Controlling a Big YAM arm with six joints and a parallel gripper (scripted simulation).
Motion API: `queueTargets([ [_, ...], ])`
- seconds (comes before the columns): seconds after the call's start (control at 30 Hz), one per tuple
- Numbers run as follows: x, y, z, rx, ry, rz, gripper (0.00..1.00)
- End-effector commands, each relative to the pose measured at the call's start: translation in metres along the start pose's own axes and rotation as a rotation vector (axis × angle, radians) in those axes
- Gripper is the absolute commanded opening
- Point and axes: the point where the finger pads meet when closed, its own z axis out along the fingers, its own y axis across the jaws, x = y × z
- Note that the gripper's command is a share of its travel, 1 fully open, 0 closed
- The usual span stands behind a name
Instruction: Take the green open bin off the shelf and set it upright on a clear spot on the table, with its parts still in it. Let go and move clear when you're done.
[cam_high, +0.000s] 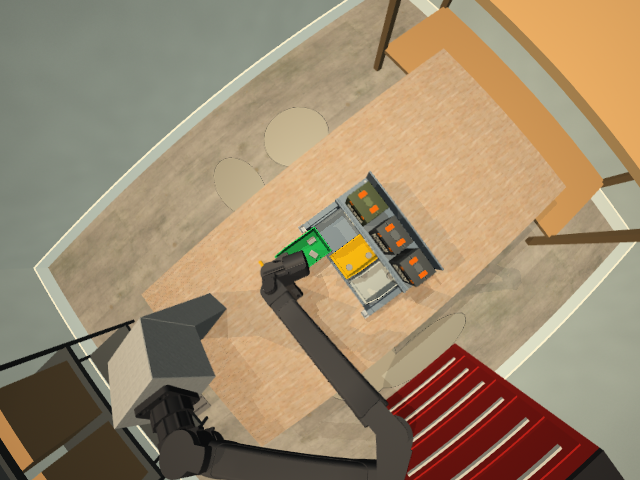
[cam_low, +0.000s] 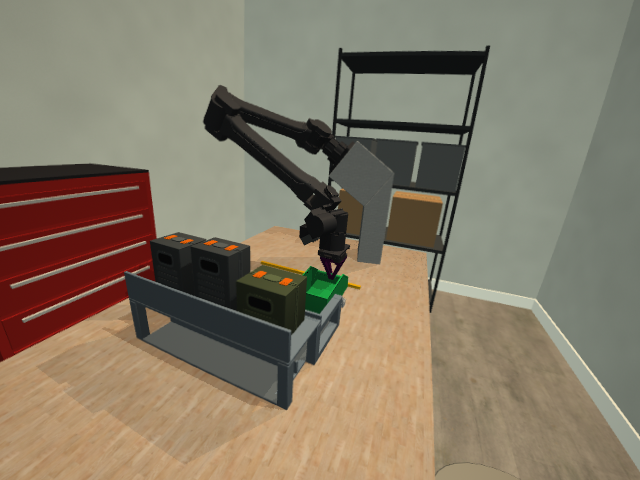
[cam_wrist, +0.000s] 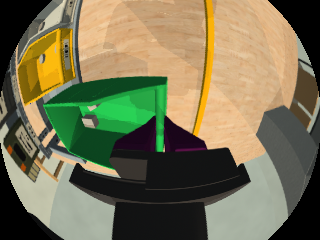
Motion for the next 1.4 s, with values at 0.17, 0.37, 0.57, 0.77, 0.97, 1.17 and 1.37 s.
queueTargets([
  [0.17,0.003,-0.015,0.0,0.012,0.006,-0.026,0.0],
  [0.37,0.003,-0.017,0.0,0.012,0.006,-0.027,0.0],
  [0.57,0.004,-0.021,0.0,0.014,0.006,-0.028,0.0],
  [0.77,0.003,-0.024,0.001,0.016,0.006,-0.027,0.0],
  [0.97,0.003,-0.028,0.0,0.016,0.006,-0.027,0.0],
  [1.17,0.003,-0.031,0.0,0.014,0.007,-0.029,0.0],
  [1.37,0.003,-0.035,0.0,0.015,0.006,-0.029,0.0],
])
